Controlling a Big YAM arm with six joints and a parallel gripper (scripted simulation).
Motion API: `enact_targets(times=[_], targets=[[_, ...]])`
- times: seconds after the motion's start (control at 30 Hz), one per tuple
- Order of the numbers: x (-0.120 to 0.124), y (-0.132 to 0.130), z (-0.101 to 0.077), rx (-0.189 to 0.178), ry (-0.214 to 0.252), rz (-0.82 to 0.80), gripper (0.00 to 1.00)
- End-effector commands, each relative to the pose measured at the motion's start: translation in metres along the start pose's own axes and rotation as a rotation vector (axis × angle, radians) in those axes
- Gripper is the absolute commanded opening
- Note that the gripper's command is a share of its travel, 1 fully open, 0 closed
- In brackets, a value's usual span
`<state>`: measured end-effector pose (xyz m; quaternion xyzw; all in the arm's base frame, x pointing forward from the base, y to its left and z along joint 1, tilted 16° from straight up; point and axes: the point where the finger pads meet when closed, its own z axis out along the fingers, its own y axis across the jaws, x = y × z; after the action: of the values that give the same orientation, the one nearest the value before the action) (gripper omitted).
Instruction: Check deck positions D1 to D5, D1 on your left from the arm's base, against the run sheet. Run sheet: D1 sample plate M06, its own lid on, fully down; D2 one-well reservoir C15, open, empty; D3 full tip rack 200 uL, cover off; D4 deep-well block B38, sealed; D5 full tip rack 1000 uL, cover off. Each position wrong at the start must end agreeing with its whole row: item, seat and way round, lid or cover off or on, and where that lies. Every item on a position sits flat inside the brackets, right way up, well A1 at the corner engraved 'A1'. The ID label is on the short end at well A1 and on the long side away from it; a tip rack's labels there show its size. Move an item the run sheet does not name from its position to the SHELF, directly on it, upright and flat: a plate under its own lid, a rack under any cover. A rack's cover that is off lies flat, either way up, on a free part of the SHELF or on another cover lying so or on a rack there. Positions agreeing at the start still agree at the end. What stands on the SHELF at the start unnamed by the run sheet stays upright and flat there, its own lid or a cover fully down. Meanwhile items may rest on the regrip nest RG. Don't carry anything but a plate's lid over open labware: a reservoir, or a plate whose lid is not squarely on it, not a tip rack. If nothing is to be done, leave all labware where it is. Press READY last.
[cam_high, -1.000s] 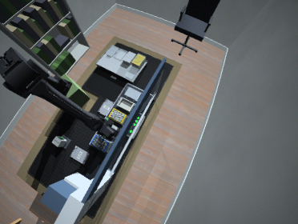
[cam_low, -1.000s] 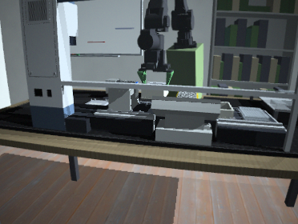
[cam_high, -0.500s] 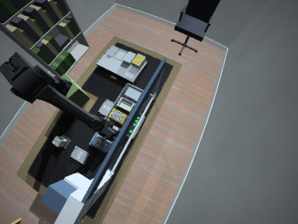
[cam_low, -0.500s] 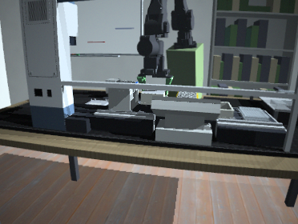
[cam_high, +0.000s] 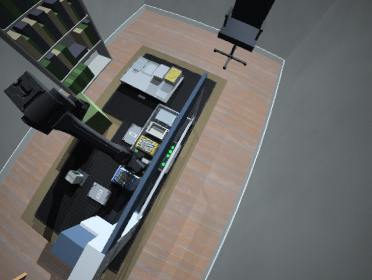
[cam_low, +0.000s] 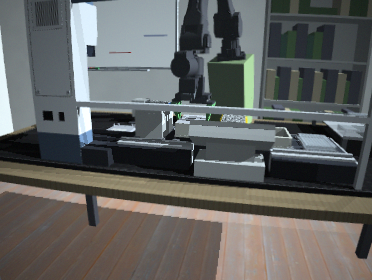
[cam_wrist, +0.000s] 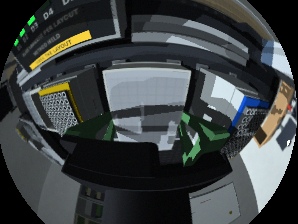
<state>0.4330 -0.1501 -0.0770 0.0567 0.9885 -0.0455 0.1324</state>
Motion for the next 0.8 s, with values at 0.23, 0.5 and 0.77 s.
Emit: enact_targets(times=[0.23,0.5,0.77], targets=[[-0.021,-0.01,-0.013,0.013,-0.057,0.001,0.0],[-0.018,-0.009,-0.012,0.013,-0.054,0.001,0.0],[-0.011,-0.007,-0.011,0.01,-0.044,0.001,0.0]])
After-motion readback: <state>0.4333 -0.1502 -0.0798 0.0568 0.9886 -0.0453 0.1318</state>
